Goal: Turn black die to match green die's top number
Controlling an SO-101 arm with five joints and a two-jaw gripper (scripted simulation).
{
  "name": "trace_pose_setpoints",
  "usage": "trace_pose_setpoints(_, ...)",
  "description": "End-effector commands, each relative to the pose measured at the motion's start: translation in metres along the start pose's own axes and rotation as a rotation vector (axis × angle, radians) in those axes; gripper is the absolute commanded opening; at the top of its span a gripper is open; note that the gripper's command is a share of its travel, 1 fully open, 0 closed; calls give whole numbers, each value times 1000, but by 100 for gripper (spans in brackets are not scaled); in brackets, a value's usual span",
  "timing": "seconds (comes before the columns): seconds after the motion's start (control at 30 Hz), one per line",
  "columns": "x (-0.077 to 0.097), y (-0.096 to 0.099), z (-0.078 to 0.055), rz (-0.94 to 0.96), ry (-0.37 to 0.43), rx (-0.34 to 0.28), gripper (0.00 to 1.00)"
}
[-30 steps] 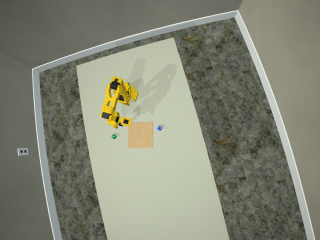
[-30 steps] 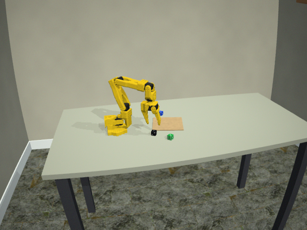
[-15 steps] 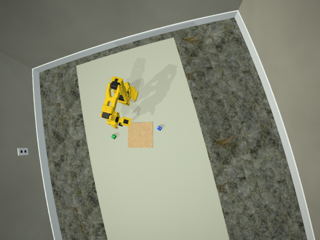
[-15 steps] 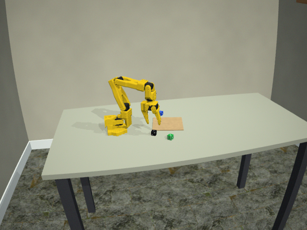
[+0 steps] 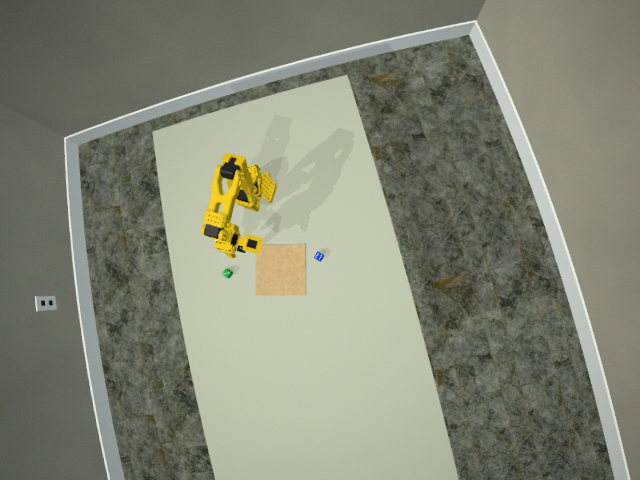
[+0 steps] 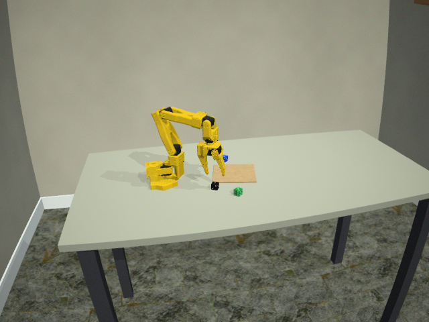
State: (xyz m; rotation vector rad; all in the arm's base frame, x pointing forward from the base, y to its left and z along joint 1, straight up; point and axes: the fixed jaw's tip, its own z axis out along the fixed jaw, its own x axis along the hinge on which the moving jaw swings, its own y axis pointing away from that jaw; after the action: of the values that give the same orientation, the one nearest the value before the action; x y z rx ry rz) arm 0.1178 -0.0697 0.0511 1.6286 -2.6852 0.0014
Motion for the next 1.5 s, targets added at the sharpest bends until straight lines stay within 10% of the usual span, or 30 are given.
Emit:
trace_pose_setpoints(0.0, 0, -6, -1, -7, 1, 44, 28)
trace_pose_setpoints(1.47, 0, -7, 36, -7, 1, 44, 27)
